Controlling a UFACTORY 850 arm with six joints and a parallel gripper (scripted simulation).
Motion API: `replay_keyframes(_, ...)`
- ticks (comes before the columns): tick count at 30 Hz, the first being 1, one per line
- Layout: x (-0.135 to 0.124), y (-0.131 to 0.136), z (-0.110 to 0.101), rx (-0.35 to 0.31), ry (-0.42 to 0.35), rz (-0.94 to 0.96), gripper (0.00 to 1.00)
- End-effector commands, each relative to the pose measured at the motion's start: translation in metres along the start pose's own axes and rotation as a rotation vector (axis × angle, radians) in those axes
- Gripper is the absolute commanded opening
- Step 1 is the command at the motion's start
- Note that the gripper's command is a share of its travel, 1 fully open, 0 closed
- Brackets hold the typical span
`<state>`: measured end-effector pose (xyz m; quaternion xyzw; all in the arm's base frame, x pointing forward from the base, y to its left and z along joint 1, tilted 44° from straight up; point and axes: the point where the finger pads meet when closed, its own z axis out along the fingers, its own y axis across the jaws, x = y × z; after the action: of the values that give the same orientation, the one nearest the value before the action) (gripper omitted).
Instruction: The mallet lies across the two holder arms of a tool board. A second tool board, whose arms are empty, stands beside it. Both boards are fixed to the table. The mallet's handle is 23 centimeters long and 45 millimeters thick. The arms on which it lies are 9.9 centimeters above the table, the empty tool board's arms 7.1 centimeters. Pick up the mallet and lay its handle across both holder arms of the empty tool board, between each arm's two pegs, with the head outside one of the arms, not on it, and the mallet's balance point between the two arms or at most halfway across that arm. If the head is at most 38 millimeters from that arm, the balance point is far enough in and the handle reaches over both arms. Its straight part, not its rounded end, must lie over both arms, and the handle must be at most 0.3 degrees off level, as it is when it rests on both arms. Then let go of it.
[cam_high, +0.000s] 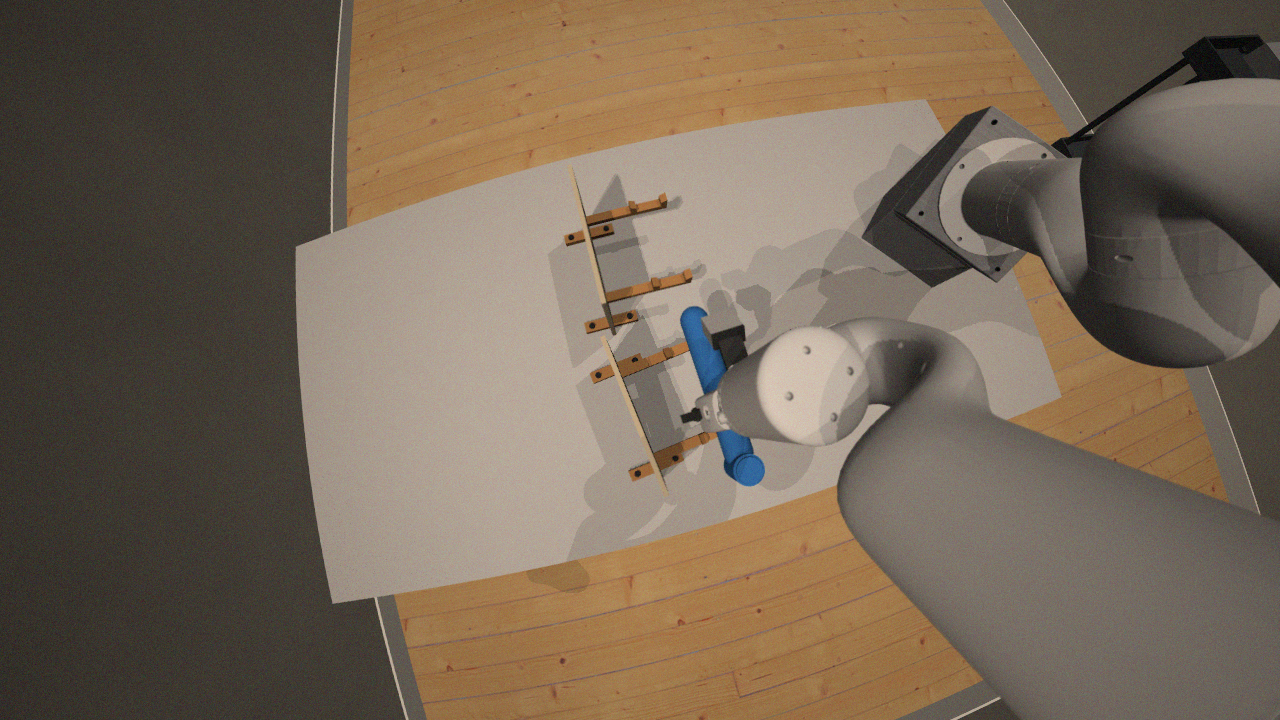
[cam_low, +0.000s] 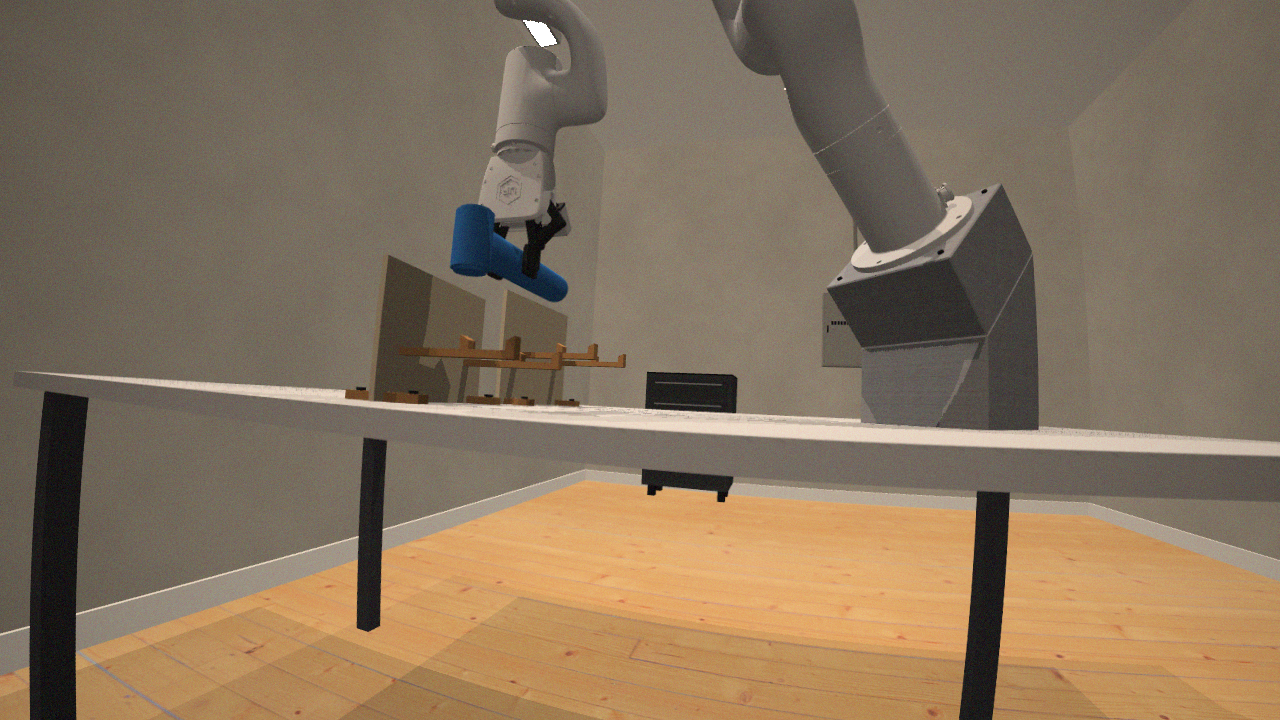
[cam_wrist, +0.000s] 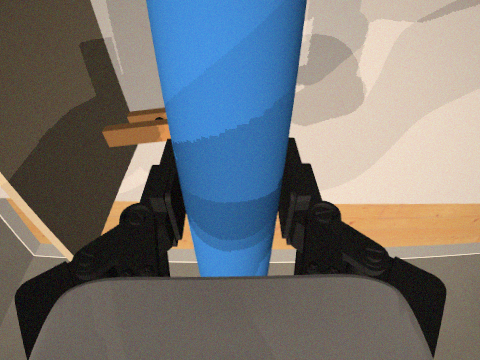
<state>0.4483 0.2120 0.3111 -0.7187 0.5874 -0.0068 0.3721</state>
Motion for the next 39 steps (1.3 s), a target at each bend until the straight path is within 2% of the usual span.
replay_keyframes(1, -0.001, -0.002, -0.001, 0.0, 0.001, -0.089, 0.0)
replay_keyframes(9, -0.002, -0.002, 0.007, 0.0, -0.001, -0.09, 0.0)
replay_keyframes(18, -0.001, -0.002, 0.069, 0.0, -0.001, -0.09, 0.0)
replay_keyframes(21, -0.001, -0.002, 0.082, 0.0, 0.0, -0.091, 0.0)
replay_keyframes(39, -0.001, -0.002, 0.097, 0.0, 0.001, -0.091, 0.0)
